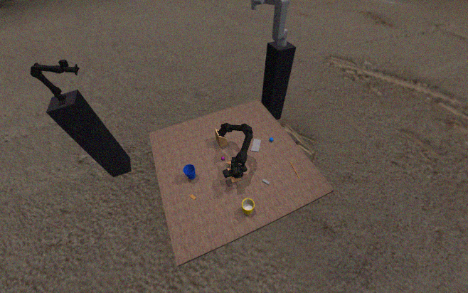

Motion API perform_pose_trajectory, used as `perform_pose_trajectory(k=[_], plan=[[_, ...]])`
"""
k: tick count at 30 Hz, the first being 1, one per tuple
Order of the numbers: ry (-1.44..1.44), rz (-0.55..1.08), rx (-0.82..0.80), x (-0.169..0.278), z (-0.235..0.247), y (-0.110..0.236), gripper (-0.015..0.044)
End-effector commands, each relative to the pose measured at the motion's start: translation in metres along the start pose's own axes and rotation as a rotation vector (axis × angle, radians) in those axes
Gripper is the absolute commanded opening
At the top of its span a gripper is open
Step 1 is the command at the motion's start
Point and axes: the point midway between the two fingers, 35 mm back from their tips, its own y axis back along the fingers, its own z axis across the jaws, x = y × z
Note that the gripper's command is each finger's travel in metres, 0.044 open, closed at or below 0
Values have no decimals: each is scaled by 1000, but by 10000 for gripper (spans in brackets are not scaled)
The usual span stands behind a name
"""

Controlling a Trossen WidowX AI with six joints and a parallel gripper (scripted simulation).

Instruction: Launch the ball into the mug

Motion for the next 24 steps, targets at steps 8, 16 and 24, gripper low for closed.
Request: perform_pose_trajectory(k=[8, 16, 24], plan=[[2, 0, 1, 0, 0, 1, 262], [0, -1, 5, -4, -2, 41, 440], [-13, -8, 0, -2, -4, 82, 440]])
